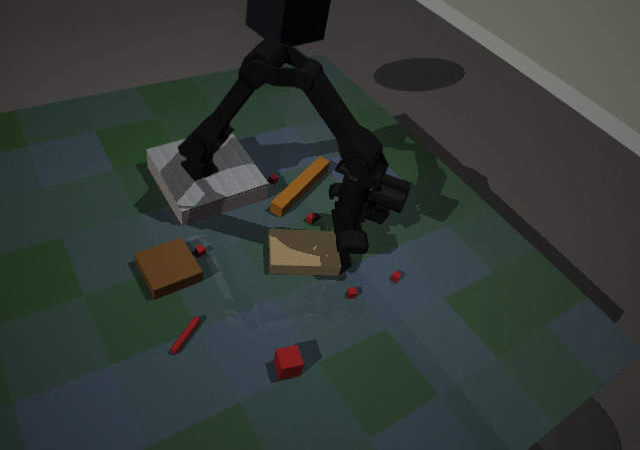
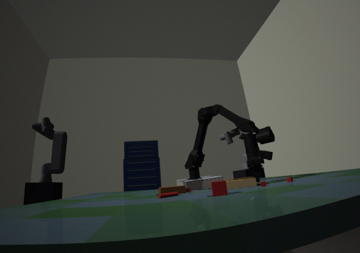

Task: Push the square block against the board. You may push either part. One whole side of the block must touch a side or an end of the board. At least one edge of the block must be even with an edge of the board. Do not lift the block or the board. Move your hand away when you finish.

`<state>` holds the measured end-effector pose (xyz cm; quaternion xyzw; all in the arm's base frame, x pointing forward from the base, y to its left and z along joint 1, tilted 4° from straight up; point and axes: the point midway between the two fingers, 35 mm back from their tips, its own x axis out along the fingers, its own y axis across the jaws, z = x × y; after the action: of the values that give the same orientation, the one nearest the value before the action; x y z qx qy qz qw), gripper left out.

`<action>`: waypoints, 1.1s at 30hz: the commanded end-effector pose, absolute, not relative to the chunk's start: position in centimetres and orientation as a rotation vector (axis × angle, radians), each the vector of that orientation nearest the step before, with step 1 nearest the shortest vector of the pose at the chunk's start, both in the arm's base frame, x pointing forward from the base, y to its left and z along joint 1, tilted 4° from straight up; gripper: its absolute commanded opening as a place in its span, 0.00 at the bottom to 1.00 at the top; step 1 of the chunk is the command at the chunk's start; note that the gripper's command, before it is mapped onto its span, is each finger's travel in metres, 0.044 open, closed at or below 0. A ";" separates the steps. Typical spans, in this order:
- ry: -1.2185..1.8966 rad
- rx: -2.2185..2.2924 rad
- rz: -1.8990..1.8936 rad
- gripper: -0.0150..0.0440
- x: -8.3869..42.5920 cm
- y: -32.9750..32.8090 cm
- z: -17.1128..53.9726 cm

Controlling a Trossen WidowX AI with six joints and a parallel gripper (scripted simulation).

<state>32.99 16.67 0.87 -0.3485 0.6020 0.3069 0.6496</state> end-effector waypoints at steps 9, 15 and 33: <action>1.379 -0.797 0.696 0.25 32.0 15.1 0.7; 1.380 -0.798 0.695 0.25 31.6 14.4 0.7; 1.381 -0.799 0.695 0.25 30.5 12.4 0.6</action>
<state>31.30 13.44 1.17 -0.3497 0.5967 0.3081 0.6532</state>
